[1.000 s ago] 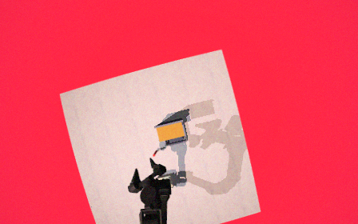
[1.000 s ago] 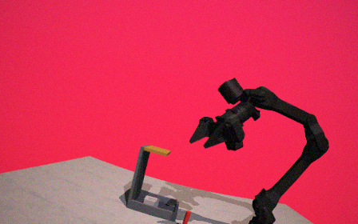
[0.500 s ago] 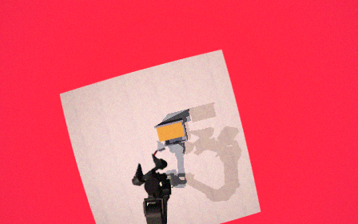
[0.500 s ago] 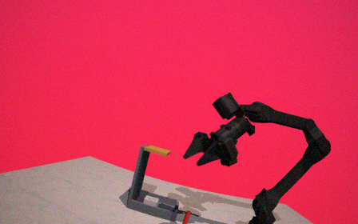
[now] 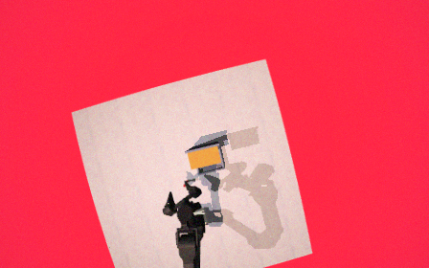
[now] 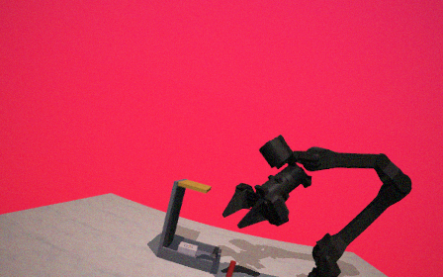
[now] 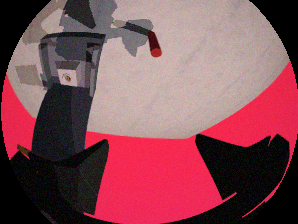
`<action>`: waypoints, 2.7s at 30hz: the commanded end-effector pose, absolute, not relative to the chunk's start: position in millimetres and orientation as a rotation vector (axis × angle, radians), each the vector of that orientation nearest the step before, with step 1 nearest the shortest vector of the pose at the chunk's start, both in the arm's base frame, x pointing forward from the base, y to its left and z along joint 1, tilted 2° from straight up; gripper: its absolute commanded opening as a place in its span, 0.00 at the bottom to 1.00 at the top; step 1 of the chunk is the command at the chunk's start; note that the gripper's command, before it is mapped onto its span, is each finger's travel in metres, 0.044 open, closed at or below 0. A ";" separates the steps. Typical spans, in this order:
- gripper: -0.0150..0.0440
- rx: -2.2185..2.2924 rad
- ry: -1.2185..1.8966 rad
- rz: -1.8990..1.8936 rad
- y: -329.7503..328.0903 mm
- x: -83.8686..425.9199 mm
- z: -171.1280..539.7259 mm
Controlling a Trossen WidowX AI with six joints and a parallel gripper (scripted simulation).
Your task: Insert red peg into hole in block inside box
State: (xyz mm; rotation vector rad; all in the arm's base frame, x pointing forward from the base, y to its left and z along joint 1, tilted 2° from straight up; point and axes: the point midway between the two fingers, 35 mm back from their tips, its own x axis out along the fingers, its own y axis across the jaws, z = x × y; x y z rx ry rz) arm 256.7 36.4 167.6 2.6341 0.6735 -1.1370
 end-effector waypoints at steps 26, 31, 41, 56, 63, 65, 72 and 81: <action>0.63 2.634 0.679 -1.130 39.6 240.7 105.7; 0.63 2.634 0.678 -1.130 39.7 241.0 105.7; 0.63 2.634 0.678 -1.130 39.4 242.8 96.9; 0.63 2.634 0.678 -1.129 38.9 245.1 71.9; 0.63 2.634 0.678 -1.130 38.8 244.8 60.4; 0.63 2.634 0.678 -1.130 38.8 244.6 57.2; 0.63 2.634 0.678 -1.130 38.8 243.1 46.1; 0.63 2.634 0.678 -1.130 38.8 240.3 33.3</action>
